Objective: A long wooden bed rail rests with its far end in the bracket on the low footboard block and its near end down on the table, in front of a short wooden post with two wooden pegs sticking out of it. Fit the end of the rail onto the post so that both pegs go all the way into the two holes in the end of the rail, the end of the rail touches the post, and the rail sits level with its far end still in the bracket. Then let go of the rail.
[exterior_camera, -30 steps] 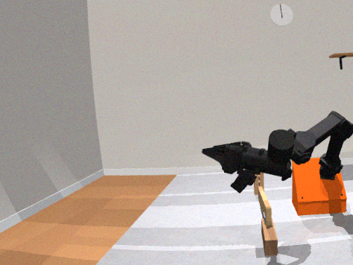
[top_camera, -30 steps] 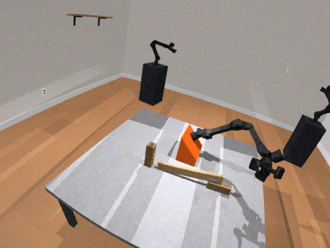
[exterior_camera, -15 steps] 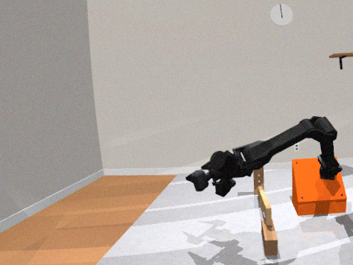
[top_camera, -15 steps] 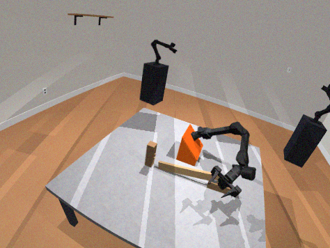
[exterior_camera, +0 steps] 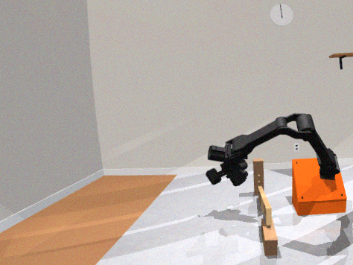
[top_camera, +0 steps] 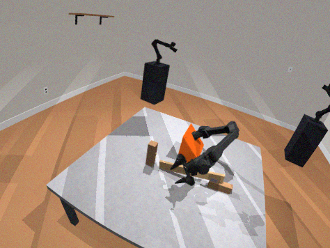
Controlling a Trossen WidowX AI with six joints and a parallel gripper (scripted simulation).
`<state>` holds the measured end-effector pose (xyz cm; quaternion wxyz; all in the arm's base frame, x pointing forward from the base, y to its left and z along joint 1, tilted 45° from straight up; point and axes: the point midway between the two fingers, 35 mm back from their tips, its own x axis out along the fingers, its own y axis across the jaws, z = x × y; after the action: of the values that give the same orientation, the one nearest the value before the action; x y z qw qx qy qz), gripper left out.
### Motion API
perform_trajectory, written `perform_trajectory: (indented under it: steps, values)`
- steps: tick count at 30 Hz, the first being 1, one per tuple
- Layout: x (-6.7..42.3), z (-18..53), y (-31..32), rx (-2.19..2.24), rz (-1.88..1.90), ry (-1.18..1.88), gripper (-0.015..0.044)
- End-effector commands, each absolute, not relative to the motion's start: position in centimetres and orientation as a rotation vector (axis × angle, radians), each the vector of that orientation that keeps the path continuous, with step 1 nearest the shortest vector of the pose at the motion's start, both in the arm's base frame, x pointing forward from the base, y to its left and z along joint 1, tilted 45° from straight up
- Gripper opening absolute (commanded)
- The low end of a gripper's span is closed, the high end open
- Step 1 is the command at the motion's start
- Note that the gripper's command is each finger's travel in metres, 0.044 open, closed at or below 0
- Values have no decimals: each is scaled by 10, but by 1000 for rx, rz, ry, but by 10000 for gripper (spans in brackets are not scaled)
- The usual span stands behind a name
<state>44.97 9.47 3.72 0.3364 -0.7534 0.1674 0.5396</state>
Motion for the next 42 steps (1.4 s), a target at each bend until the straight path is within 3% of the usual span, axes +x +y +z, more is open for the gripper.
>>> perform_trajectory:
  steps: [1,12,42]
  values:
    - [418,-4,71,-1713,1559,483,440]
    - [303,-68,27,-752,1679,538,440]
    - [298,-96,52,-737,1675,538,440]
